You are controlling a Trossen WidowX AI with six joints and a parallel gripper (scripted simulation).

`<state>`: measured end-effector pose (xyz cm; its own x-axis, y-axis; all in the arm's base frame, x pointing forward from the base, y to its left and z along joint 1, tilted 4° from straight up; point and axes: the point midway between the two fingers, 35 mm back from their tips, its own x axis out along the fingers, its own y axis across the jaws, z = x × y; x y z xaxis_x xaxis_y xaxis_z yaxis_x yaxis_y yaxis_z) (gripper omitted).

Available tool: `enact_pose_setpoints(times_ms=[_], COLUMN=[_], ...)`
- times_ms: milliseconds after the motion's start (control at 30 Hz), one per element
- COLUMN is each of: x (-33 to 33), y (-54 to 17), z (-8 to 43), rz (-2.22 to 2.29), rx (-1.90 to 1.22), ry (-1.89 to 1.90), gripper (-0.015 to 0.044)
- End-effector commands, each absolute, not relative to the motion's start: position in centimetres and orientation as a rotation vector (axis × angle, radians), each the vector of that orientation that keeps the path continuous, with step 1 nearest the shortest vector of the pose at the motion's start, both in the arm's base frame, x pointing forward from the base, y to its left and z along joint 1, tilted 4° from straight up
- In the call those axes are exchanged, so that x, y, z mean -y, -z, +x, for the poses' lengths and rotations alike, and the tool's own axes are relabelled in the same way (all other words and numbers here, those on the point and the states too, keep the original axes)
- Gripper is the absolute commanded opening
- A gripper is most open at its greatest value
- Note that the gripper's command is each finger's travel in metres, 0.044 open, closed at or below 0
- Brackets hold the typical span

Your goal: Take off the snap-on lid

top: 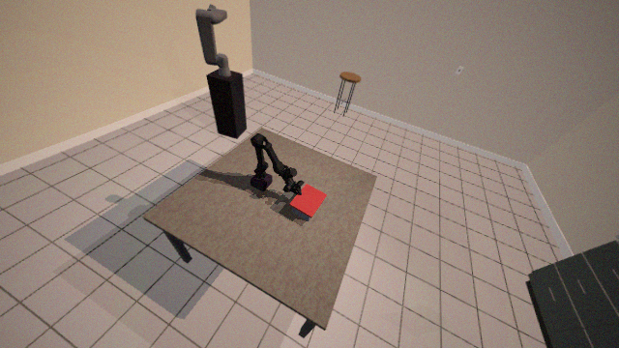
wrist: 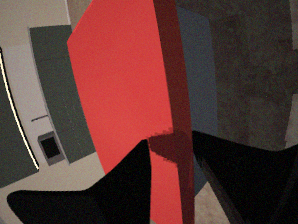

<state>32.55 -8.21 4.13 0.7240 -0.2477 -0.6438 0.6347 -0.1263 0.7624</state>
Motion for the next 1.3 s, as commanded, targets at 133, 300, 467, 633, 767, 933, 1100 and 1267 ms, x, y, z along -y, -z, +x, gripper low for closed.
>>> enact_pose_setpoints(times_ms=[133,300,467,633,767,933,1100,1267], x=[8.21,8.2,8.19,8.18,8.17,8.15,8.14,8.13], y=[-4.25,-4.35,-4.46,-4.56,-4.64,-4.74,-4.84,-4.94], z=[32.57,32.57,32.56,32.54,32.52,32.48,32.47,32.46], rz=[1.521,1.521,1.521,1.521,1.521,1.521,1.521,1.521], rx=[-0.33,-0.33,-0.33,-0.33,-0.33,-0.33,-0.33,-0.33], ry=[0.779,0.779,0.779,0.779,0.779,0.779,0.779,0.779], gripper=[0.0,0.0,0.0,0.0,0.0,0.0,0.0,0.0])
